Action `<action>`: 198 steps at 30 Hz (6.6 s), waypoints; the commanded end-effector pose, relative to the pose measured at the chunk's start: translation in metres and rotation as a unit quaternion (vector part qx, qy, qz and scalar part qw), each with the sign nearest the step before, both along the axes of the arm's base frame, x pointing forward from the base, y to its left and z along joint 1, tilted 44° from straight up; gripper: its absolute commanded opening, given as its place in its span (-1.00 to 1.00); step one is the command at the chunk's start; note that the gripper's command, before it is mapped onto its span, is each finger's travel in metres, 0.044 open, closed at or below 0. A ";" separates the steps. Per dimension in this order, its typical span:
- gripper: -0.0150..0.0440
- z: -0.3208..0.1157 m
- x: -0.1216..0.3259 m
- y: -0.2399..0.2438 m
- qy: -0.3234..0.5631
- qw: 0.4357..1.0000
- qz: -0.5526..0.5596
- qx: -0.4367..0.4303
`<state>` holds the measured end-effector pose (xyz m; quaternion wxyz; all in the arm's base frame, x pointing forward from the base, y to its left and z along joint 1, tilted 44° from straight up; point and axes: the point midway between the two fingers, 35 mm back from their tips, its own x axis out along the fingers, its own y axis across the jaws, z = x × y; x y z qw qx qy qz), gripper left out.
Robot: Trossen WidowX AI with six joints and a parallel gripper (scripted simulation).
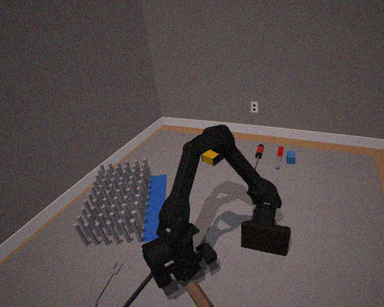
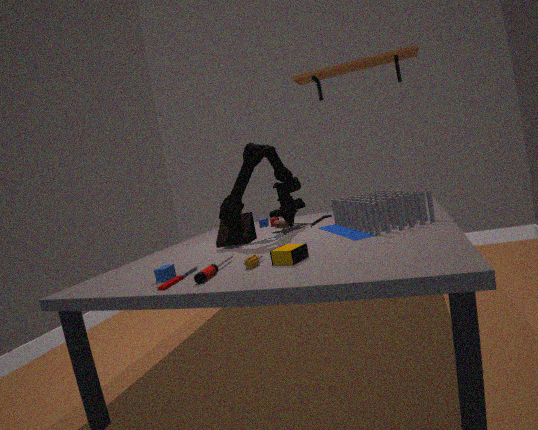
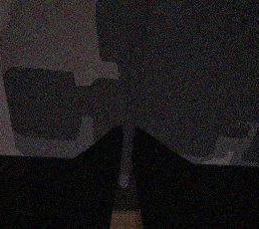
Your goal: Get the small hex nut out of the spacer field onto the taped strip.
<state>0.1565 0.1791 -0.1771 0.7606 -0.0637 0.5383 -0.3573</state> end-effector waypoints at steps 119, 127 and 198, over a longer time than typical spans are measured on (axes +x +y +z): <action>1.00 0.051 -0.004 0.059 -0.069 0.988 0.026 0.138; 1.00 0.039 -0.023 0.071 -0.085 0.993 0.029 0.077; 0.46 -0.031 -0.071 0.053 -0.187 0.977 0.077 -0.071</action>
